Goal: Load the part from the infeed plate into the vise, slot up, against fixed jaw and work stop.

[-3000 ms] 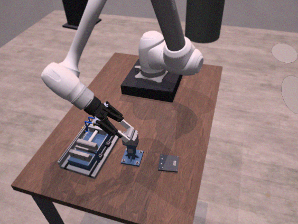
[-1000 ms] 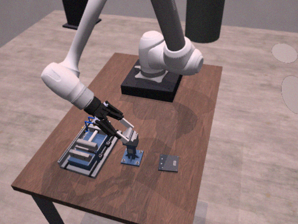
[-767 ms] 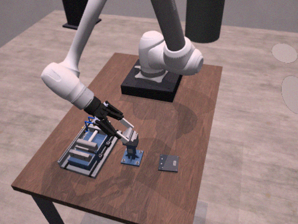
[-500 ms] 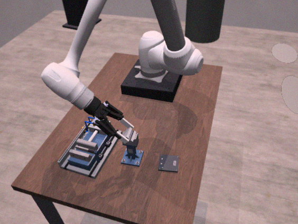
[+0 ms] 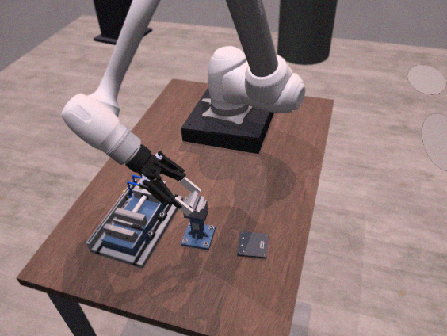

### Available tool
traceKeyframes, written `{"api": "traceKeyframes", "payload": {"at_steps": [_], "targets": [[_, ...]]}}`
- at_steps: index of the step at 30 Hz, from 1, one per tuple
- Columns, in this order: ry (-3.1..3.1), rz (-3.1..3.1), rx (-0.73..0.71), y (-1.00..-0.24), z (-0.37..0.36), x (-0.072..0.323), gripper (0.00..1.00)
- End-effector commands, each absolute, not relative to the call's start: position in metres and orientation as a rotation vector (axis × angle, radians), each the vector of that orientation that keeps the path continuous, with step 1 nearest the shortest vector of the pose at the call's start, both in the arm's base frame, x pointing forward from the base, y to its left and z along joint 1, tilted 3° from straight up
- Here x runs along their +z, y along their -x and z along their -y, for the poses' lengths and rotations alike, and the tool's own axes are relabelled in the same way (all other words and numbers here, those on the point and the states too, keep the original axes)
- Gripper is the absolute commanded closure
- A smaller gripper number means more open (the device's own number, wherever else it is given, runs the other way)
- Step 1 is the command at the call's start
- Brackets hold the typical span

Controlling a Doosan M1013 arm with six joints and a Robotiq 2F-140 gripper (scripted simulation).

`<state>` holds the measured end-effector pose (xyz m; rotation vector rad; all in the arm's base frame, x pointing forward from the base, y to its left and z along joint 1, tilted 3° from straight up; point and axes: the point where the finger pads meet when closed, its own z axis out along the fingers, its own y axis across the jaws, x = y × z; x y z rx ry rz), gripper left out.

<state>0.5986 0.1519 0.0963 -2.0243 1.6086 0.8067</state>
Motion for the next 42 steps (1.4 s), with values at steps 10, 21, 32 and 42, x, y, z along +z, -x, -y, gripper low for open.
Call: {"api": "traceKeyframes", "payload": {"at_steps": [10,21,32,42], "targets": [[2.013,-1.611,0.809,-0.5986,-0.1511,0.0921,0.49],[2.013,-1.611,0.809,-0.5975,-0.1507,0.0895,0.49],[2.027,-1.622,0.792,-0.5969,-0.151,0.0887,0.49],[2.048,-1.637,0.765,-0.5968,-0.1515,0.0893,0.49]]}}
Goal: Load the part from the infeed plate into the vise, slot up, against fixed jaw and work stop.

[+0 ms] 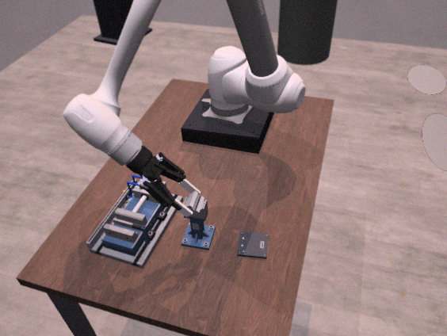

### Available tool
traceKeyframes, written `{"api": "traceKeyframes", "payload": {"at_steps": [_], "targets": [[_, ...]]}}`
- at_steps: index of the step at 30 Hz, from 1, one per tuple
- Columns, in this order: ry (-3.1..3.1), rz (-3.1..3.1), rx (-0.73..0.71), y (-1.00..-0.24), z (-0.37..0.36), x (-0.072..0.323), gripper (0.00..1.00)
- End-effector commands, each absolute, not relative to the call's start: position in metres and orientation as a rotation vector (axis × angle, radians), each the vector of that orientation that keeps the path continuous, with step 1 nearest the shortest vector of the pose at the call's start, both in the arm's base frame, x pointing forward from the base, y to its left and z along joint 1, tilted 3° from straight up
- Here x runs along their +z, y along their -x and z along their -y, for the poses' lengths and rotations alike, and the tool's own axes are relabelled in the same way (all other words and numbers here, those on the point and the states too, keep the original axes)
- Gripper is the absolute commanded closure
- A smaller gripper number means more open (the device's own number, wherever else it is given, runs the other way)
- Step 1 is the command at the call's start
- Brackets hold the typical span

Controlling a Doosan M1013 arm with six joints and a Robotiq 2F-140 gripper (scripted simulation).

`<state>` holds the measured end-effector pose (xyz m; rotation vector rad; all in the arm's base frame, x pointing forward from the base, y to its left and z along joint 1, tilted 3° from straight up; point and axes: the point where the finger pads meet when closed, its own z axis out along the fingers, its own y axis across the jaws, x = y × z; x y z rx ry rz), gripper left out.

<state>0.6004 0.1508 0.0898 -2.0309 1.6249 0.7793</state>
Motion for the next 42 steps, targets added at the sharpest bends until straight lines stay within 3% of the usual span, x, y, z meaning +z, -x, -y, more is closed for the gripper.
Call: {"api": "traceKeyframes", "payload": {"at_steps": [1,42], "targets": [[2.051,-1.64,0.761,-0.5968,-0.1516,0.0893,0.49],[2.231,-1.778,0.504,-0.5955,-0.1573,0.0929,0.49]]}}
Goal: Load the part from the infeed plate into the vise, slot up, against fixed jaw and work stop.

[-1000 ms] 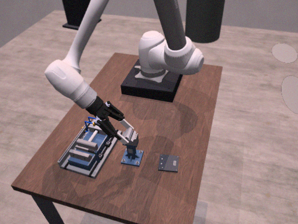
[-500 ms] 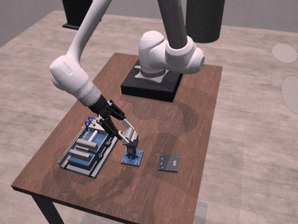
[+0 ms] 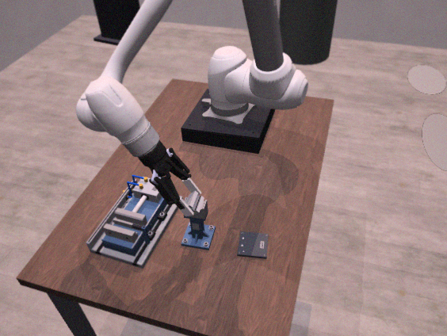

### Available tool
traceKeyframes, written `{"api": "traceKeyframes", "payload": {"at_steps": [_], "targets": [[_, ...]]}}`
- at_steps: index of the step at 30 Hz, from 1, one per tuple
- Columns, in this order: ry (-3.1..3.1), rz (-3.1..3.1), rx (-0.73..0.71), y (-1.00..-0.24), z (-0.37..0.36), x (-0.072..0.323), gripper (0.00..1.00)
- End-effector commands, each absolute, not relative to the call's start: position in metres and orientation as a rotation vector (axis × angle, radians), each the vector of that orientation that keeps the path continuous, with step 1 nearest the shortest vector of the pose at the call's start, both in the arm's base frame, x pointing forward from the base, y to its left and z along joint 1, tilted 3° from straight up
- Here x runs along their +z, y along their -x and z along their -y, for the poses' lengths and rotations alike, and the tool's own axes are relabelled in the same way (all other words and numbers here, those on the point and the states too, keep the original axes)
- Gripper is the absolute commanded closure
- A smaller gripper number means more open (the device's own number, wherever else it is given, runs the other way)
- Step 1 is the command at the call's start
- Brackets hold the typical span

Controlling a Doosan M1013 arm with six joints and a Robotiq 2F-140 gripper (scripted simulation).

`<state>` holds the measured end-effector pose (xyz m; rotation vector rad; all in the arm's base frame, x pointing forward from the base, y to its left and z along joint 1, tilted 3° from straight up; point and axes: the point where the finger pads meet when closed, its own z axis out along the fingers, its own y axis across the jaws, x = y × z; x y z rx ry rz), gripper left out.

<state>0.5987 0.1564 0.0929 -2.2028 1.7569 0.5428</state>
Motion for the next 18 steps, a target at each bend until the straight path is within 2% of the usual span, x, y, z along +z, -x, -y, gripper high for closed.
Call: {"api": "traceKeyframes", "payload": {"at_steps": [1,18], "targets": [[2.237,-1.782,0.494,-0.5954,-0.1575,0.093,0.49],[2.324,-1.849,0.343,-0.5946,-0.1608,0.0942,0.49]]}}
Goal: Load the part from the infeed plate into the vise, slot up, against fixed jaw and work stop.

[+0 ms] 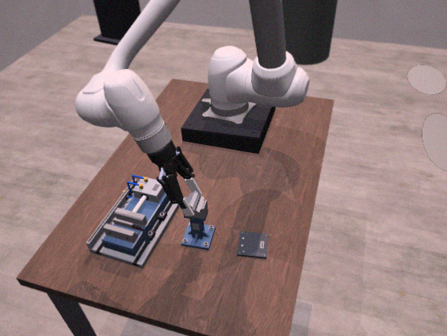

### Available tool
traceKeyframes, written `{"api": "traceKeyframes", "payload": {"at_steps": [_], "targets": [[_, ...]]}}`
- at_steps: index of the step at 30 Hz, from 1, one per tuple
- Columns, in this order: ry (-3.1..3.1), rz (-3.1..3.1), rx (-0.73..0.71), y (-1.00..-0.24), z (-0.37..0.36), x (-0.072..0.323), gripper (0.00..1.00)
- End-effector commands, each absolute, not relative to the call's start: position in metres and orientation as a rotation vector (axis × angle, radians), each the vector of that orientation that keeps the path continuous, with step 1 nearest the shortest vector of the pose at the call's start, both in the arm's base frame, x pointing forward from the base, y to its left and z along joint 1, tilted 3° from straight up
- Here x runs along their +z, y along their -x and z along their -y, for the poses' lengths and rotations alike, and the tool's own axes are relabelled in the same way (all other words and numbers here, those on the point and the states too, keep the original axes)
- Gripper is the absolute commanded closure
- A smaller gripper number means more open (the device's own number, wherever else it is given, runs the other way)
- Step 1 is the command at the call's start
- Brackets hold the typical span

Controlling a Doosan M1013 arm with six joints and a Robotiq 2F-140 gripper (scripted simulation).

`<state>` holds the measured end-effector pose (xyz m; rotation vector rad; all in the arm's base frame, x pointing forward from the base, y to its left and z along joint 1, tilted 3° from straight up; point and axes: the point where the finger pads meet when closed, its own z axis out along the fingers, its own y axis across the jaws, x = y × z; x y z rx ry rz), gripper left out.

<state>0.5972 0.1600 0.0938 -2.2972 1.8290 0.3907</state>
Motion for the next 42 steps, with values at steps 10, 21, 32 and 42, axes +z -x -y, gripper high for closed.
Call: {"api": "traceKeyframes", "payload": {"at_steps": [10,21,32,42], "targets": [[2.37,-1.883,0.256,-0.5942,-0.1627,0.0947,0.49],[2.419,-1.92,0.154,-0.5938,-0.1649,0.0951,0.49],[2.476,-1.963,0.023,-0.5931,-0.1676,0.0952,0.49],[2.515,-1.992,-0.076,-0.5926,-0.1696,0.0951,0.49]]}}
